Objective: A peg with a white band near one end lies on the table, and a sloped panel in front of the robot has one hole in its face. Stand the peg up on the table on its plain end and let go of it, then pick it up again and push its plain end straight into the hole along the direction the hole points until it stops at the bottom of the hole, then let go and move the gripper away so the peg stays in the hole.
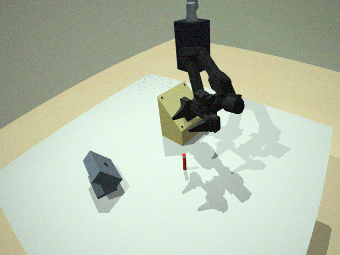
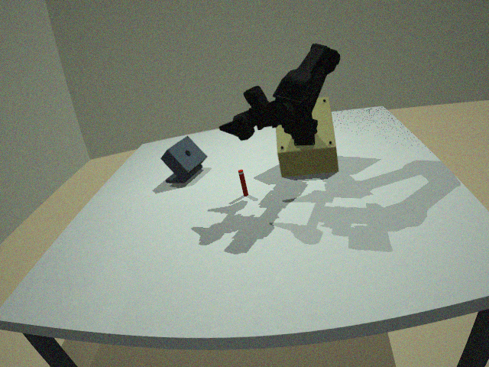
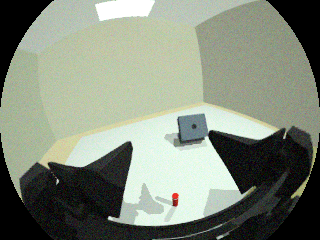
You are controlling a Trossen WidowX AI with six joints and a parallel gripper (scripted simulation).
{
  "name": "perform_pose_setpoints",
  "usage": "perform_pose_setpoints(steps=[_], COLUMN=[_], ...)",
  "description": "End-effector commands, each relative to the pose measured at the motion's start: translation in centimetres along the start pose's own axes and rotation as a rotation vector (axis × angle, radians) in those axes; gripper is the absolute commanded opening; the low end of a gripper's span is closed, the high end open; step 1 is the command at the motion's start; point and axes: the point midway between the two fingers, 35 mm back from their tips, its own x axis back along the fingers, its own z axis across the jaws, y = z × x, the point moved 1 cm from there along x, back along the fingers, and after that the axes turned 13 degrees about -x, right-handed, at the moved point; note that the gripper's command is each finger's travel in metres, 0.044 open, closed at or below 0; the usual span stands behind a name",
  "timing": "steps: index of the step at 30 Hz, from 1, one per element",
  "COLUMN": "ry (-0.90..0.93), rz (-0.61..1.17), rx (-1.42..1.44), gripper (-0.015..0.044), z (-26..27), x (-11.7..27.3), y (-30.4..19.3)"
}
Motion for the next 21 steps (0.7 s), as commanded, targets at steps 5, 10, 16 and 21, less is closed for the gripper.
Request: perform_pose_setpoints(steps=[5, 10, 16, 21], ry=[-0.098, -0.181, -0.284, -0.372], rz=[0.077, 0.153, 0.261, 0.375], rx=[0.188, 0.316, 0.447, 0.538], gripper=[0.044, 0.044, 0.044, 0.044], z=[-0.4, -1.0, -1.7, -2.5], x=[-0.3, -0.5, -0.7, -0.8], y=[-0.8, -1.5, -2.4, -3.2])
